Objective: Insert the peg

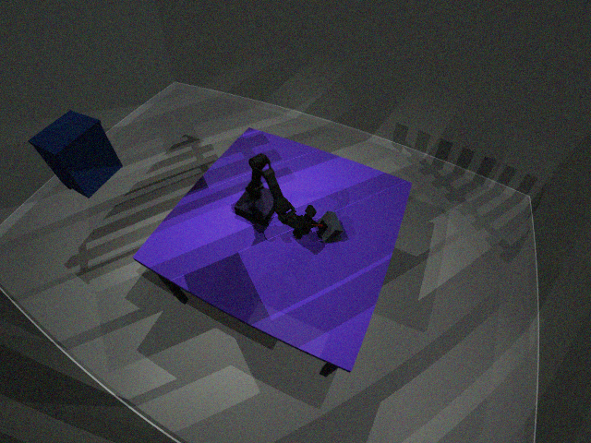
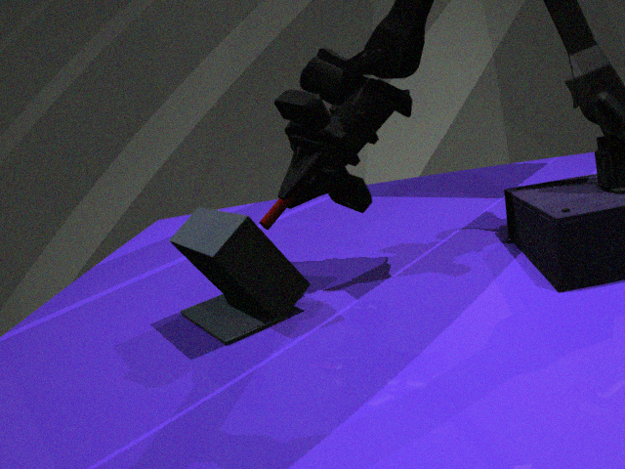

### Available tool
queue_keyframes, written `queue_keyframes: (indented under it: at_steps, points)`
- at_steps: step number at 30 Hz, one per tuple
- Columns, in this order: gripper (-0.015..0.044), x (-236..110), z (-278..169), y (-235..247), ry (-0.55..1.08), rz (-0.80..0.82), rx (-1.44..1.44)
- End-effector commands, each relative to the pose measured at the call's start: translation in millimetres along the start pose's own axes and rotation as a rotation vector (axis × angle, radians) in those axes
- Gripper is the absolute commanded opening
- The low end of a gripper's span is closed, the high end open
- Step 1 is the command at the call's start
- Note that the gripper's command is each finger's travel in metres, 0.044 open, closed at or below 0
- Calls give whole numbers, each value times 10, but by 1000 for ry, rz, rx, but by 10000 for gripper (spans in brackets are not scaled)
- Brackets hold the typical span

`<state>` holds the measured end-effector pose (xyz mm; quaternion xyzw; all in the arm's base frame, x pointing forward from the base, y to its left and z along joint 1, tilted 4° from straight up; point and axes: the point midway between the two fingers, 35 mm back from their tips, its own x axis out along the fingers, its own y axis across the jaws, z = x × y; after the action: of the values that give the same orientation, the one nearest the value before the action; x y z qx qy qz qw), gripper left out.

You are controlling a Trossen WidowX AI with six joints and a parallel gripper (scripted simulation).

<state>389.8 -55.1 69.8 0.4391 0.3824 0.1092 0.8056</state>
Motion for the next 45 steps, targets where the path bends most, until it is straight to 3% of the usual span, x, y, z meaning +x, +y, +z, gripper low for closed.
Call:
queue_keyframes:
  at_steps: [1, 45]
  points:
    - [0, 65, -10, -6, -5, -2, 5]
    - [0, 259, -11, -9, -5, 3, -1]
